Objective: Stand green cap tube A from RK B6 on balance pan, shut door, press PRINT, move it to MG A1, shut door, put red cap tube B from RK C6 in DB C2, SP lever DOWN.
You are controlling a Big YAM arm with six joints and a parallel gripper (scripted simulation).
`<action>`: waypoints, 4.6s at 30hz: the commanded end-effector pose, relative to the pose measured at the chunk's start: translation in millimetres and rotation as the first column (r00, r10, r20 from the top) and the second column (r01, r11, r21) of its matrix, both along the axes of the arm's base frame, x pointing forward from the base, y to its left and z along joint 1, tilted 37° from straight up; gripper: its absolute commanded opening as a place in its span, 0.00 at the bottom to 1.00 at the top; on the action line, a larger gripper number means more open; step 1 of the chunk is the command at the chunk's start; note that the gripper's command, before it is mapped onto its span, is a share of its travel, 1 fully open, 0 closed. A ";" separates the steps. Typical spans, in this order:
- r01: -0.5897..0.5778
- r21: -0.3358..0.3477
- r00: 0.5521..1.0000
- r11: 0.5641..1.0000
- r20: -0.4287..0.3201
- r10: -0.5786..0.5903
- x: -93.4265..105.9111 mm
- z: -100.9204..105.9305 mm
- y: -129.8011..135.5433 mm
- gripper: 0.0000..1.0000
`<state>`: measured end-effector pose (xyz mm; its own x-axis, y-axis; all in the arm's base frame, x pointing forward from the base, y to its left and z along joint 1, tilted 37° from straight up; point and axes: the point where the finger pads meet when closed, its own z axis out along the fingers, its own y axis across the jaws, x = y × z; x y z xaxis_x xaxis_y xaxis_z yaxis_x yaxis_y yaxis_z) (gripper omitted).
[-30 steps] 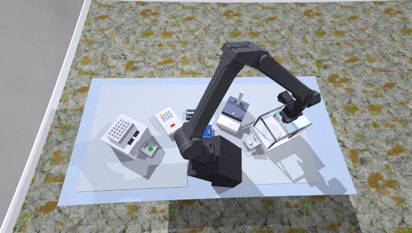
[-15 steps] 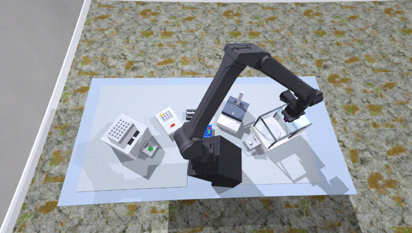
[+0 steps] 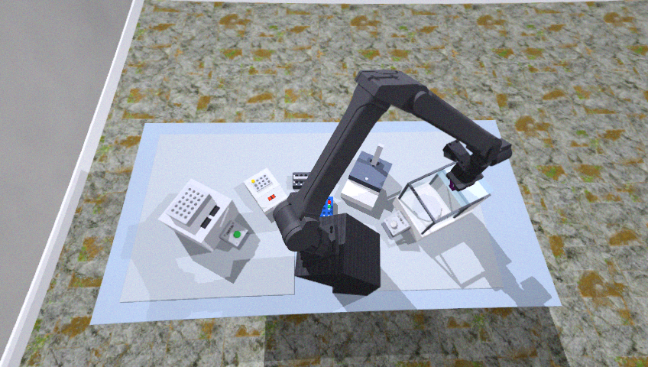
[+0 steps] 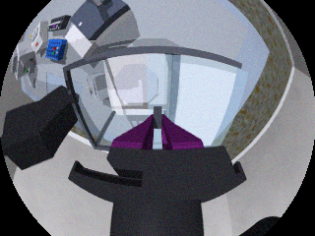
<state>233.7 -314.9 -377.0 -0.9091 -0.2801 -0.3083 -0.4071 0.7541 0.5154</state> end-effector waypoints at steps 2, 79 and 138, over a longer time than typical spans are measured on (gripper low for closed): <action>-0.002 -0.011 1.000 1.000 -0.001 0.002 13.6 -6.3 -12.0 0.06; -0.002 -0.016 1.000 1.000 0.002 0.002 17.4 -11.0 -19.1 0.06; 0.004 -0.023 1.000 1.000 0.011 -0.004 11.0 -1.4 -20.9 0.30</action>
